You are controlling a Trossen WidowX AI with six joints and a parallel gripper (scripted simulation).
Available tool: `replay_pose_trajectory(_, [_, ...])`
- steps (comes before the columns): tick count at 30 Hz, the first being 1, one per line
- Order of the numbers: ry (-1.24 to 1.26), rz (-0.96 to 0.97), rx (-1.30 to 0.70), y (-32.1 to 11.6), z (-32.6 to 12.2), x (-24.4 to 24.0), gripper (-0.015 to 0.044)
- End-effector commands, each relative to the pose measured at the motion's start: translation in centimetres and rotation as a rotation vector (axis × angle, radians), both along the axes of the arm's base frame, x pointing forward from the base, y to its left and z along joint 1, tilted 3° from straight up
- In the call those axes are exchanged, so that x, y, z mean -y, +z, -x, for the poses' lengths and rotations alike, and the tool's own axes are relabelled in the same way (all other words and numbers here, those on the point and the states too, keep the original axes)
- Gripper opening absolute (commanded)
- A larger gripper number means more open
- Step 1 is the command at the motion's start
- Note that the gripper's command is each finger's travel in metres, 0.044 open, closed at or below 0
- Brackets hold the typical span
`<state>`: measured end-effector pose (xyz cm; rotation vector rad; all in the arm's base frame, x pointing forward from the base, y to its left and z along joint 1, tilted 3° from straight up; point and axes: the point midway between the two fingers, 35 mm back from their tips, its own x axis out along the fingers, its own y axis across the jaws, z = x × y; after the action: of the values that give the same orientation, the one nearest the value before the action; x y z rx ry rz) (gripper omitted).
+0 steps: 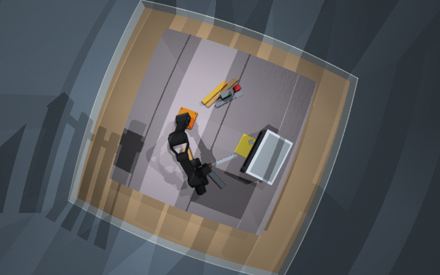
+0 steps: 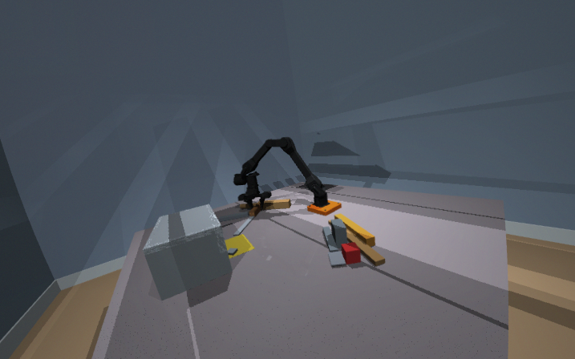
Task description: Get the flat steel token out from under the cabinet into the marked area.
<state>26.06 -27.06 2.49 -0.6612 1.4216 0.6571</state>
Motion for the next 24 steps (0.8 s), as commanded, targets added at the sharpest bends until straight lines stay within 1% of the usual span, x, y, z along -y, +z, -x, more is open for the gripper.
replay_pose_trajectory(1, [0.001,-0.002,0.005,-0.06,-0.06,-0.05,0.027])
replay_pose_trajectory(6, [0.006,-0.002,0.005,-0.35,-0.24,-0.27,0.027])
replay_pose_trajectory(11, [0.003,0.002,0.002,-0.12,-0.09,-0.07,0.0139])
replay_pose_trajectory(19, [0.003,0.002,0.002,-0.12,-0.09,-0.07,0.0085])
replay_pose_trajectory(22, [0.003,0.002,0.002,-0.12,-0.09,-0.07,0.0006])
replay_pose_trajectory(24, [0.003,0.002,0.002,-0.11,-0.08,-0.05,0.0])
